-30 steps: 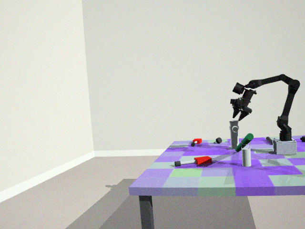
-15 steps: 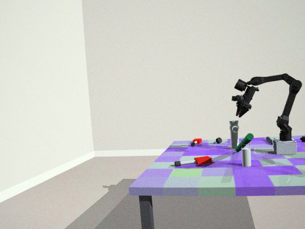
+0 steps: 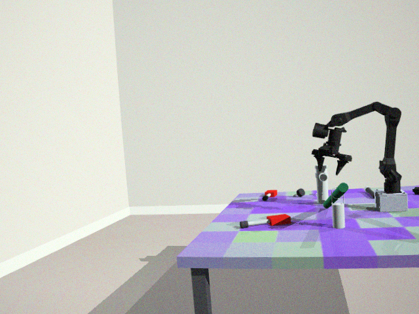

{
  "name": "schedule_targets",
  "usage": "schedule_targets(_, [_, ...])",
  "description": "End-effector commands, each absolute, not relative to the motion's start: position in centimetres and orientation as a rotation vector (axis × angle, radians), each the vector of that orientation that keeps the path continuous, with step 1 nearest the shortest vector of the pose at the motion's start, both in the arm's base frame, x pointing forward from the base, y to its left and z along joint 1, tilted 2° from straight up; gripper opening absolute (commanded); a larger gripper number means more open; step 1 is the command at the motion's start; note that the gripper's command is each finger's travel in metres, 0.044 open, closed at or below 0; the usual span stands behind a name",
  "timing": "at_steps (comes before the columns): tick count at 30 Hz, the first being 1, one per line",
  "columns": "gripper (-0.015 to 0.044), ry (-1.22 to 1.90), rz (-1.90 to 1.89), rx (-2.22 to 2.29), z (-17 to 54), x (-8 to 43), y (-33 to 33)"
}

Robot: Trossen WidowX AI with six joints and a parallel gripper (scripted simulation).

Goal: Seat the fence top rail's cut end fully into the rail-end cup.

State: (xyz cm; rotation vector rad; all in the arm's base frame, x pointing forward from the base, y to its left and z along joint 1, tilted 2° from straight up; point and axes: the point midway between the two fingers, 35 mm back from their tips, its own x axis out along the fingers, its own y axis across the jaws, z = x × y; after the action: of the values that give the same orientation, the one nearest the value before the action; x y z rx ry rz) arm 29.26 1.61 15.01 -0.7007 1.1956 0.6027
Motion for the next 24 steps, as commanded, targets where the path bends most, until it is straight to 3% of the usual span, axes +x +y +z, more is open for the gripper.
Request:
schedule_targets(1, [0.044, 1.169, 1.205, -1.197, 10.1, 29.1, 3.2])
schedule_targets(18, [0.044, 1.169, 1.205, -1.197, 10.1, 29.1, 3.2])
schedule_targets(24, [0.044, 1.169, 1.205, -1.197, 6.7, 29.1, 3.3])
